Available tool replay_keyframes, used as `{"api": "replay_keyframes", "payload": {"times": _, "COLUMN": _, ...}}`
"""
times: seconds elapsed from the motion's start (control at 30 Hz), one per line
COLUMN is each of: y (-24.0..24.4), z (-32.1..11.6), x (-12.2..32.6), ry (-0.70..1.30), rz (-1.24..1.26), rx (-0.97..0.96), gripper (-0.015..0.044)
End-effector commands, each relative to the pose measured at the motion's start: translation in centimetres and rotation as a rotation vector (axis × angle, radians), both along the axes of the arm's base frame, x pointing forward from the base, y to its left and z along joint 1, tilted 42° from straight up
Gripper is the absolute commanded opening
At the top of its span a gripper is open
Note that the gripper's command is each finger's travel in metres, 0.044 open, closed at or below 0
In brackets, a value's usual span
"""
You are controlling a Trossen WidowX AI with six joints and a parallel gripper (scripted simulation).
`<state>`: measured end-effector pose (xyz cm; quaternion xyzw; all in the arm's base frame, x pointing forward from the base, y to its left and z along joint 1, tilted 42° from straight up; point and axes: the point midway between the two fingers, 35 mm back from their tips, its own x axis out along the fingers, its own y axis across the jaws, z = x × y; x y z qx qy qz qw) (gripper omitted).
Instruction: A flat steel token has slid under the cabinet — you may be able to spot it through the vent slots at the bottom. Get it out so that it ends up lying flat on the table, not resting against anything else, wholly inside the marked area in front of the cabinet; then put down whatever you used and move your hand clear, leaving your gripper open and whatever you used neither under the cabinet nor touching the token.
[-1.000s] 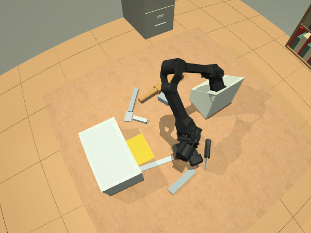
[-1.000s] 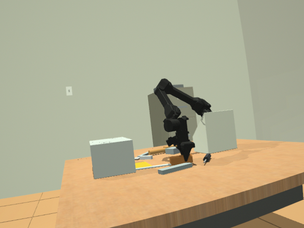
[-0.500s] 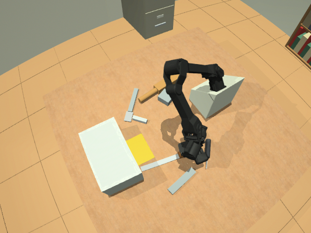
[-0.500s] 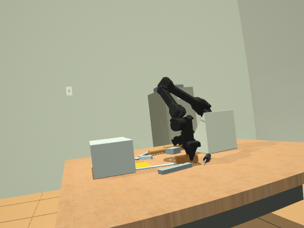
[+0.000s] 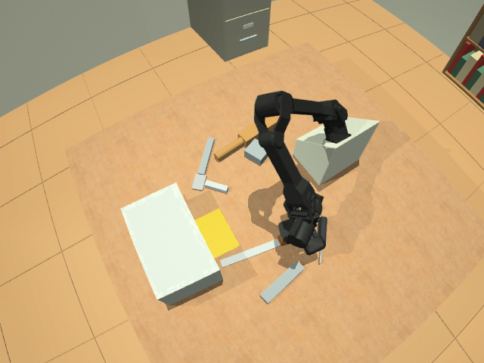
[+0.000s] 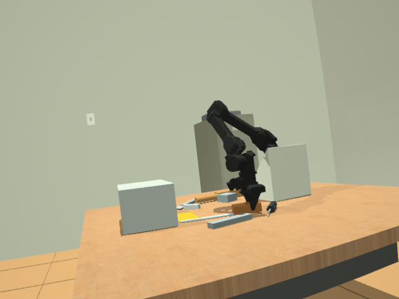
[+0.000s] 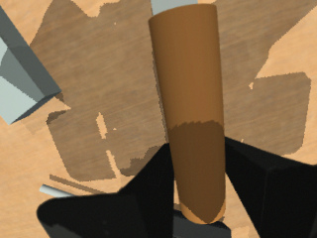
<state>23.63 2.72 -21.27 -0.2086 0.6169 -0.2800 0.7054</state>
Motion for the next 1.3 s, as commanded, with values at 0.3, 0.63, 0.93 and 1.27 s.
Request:
{"api": "replay_keyframes", "payload": {"times": 0.3, "y": -1.0, "z": 1.0, "x": -0.3, "ry": 0.026, "rz": 0.027, "rx": -0.006, "gripper": 0.0000}}
{"api": "replay_keyframes", "payload": {"times": 0.63, "y": -1.7, "z": 1.6, "x": -0.5, "ry": 0.043, "rz": 0.044, "rx": -0.009, "gripper": 0.0000}}
{"api": "replay_keyframes", "payload": {"times": 0.93, "y": -1.7, "z": 1.6, "x": -0.6, "ry": 0.047, "rz": 0.043, "rx": -0.008, "gripper": 0.0131}}
{"api": "replay_keyframes", "payload": {"times": 1.27, "y": -1.7, "z": 1.6, "x": -0.6, "ry": 0.045, "rz": 0.045, "rx": -0.010, "gripper": 0.0253}}
